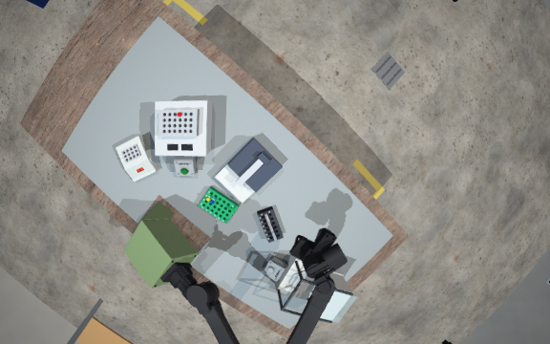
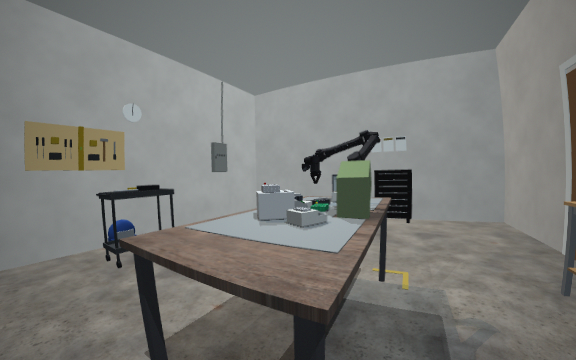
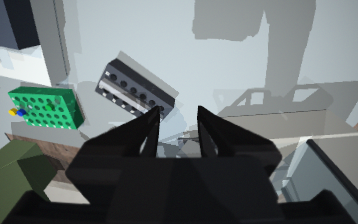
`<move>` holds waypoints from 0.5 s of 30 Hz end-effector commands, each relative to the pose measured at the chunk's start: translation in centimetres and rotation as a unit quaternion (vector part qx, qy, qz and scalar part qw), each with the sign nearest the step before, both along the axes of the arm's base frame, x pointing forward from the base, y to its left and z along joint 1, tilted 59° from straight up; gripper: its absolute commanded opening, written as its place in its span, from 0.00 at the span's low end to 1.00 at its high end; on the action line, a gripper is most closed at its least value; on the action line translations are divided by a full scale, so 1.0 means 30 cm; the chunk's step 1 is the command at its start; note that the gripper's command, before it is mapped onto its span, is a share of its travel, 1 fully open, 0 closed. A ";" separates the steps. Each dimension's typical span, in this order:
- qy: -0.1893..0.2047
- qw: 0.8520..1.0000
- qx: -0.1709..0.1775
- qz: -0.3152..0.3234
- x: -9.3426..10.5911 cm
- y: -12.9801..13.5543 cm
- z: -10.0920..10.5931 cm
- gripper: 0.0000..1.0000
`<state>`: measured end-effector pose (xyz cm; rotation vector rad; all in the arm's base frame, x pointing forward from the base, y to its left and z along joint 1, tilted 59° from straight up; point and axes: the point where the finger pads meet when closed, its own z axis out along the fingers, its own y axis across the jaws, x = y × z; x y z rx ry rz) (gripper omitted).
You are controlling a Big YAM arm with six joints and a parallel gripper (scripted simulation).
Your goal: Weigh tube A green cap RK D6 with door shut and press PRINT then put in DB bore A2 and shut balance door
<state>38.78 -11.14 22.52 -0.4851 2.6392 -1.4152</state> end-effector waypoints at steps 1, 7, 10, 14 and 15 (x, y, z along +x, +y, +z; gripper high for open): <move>-0.018 1.000 0.003 -0.002 0.019 0.036 -0.034 0.36; -0.013 1.000 0.002 -0.008 0.000 0.080 -0.194 0.36; -0.013 1.000 -0.001 -0.011 -0.011 0.098 -0.257 0.36; -0.013 1.000 -0.001 -0.011 -0.036 0.129 -0.361 0.36; -0.013 1.000 -0.005 -0.013 -0.046 0.136 -0.386 0.36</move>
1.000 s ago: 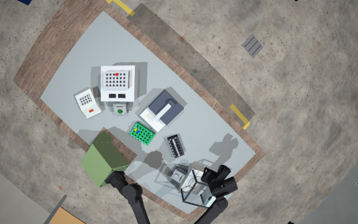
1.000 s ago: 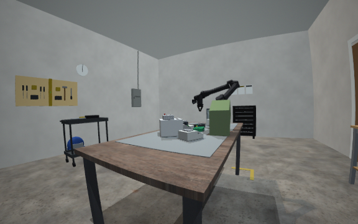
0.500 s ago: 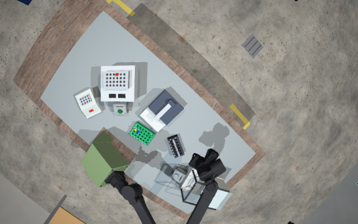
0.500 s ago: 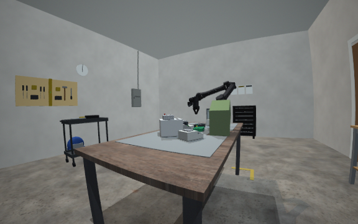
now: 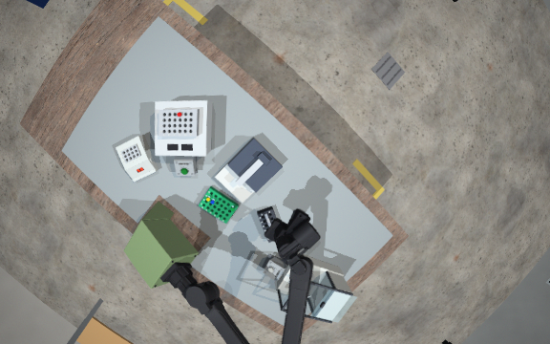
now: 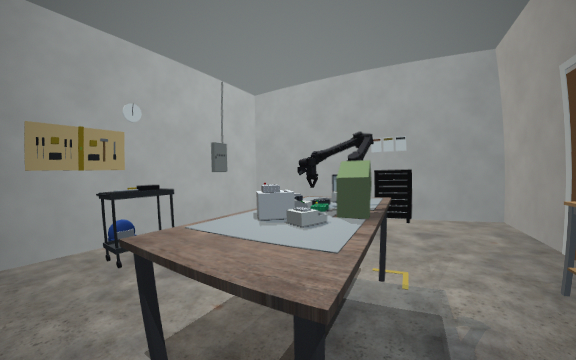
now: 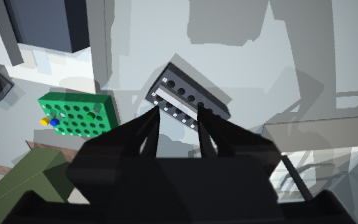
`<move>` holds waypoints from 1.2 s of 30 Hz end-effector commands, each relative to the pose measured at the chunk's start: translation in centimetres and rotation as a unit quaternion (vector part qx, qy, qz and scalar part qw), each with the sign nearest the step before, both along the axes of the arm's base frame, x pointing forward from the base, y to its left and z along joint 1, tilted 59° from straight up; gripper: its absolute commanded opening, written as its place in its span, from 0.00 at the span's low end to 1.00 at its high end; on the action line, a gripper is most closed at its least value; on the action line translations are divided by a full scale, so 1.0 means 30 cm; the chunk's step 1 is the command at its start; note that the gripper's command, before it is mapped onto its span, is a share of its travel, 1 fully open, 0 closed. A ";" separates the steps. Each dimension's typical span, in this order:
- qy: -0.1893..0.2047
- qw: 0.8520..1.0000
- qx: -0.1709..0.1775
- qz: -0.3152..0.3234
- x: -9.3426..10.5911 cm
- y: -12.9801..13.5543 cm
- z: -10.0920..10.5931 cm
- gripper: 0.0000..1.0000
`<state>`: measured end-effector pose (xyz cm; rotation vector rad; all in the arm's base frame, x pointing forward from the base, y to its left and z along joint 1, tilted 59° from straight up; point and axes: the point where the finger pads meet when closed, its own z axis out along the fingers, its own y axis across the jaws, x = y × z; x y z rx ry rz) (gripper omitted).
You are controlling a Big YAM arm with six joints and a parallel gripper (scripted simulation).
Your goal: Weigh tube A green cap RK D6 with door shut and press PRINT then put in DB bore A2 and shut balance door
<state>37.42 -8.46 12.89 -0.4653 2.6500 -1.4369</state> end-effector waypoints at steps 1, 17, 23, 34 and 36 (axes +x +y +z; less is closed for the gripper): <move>-0.016 1.000 0.000 -0.003 -0.010 0.053 -0.090 0.36; -0.021 1.000 -0.013 -0.005 -0.205 0.118 -0.409 0.36; -0.024 0.999 -0.022 -0.005 -0.286 0.120 -0.484 0.36; -0.024 0.999 -0.021 -0.010 -0.285 0.117 -0.471 0.36; -0.024 0.999 -0.021 -0.010 -0.287 0.116 -0.470 0.36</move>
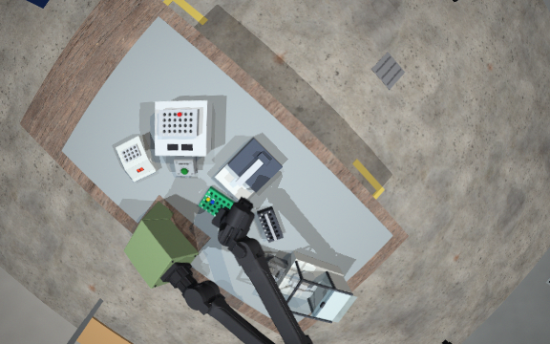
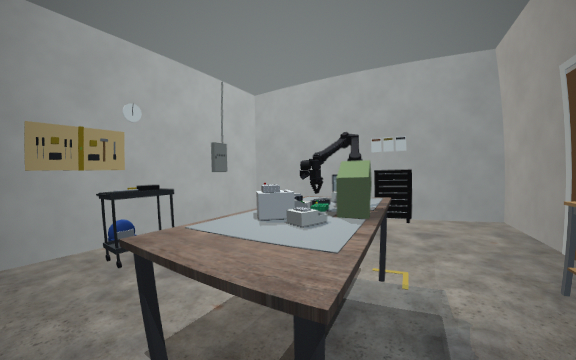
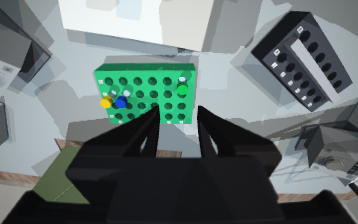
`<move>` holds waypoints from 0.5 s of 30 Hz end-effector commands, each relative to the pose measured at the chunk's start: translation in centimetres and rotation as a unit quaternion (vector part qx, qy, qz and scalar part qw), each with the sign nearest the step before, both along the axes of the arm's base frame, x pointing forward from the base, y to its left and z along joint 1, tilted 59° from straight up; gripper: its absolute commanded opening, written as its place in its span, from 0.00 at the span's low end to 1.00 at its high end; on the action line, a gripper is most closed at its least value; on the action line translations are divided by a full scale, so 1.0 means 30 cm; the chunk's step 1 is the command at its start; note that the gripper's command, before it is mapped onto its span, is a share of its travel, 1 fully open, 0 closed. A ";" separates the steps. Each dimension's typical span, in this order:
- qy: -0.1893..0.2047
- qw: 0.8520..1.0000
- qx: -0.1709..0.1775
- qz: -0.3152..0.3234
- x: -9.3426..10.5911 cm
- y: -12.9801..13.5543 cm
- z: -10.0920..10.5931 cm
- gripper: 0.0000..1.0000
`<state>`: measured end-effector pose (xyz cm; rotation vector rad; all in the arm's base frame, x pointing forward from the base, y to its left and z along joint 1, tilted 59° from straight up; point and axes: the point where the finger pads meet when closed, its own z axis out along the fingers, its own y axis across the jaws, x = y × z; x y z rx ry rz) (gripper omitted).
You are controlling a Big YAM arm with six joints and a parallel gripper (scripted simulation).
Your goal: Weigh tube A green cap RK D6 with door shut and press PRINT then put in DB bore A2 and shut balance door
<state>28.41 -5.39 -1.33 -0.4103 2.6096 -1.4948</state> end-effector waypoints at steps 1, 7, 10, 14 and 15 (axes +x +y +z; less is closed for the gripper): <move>-0.005 1.000 0.000 0.001 0.014 0.013 0.004 0.36; -0.009 1.000 0.001 -0.001 0.013 0.007 0.019 0.36; -0.007 1.000 0.002 0.001 0.015 0.008 0.010 0.36; -0.007 1.000 0.002 0.001 0.015 0.008 0.010 0.36; -0.007 1.000 0.002 0.001 0.015 0.008 0.010 0.36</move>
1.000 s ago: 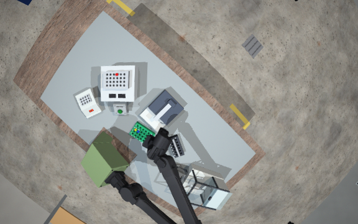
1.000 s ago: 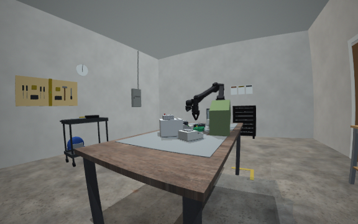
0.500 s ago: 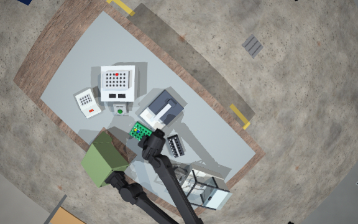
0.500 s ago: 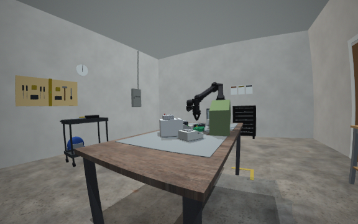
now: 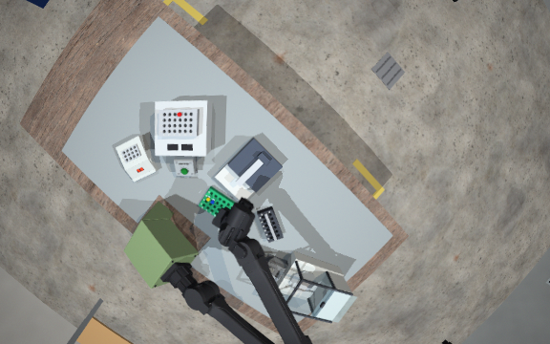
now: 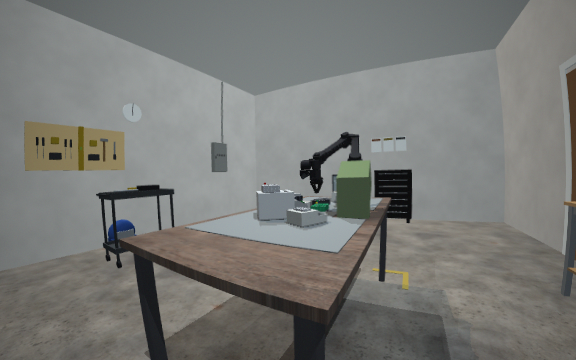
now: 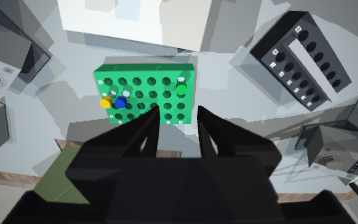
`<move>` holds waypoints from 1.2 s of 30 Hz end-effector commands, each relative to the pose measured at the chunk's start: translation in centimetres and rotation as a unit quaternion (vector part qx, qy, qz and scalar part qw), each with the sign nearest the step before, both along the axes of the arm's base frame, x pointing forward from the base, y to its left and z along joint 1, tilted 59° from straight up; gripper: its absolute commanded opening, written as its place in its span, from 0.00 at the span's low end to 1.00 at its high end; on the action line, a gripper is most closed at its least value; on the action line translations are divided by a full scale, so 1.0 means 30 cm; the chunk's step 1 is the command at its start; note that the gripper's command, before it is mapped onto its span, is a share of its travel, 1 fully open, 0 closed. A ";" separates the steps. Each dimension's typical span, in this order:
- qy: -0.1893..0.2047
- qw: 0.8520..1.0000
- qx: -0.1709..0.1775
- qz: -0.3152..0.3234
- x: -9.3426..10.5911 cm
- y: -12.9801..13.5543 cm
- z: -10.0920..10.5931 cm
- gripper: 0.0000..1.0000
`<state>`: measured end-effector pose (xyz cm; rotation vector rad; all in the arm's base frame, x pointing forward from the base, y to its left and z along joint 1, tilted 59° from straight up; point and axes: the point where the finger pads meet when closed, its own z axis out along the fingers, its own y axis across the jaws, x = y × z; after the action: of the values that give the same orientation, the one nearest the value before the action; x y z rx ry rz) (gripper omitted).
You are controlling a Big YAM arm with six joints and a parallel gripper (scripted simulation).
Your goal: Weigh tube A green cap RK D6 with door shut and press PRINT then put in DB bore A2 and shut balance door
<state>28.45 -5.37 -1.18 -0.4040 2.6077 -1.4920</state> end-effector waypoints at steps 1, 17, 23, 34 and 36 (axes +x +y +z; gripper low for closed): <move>-0.004 1.000 0.001 0.001 0.014 0.008 0.005 0.36; -0.004 1.000 0.001 0.001 0.014 0.008 0.005 0.36; -0.004 1.000 0.001 0.001 0.014 0.008 0.005 0.36; 0.003 1.000 -0.003 -0.004 -0.003 -0.019 -0.008 0.36; 0.006 1.000 -0.004 -0.004 -0.008 -0.026 -0.014 0.36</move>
<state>28.56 -5.35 -1.22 -0.4038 2.6027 -1.4898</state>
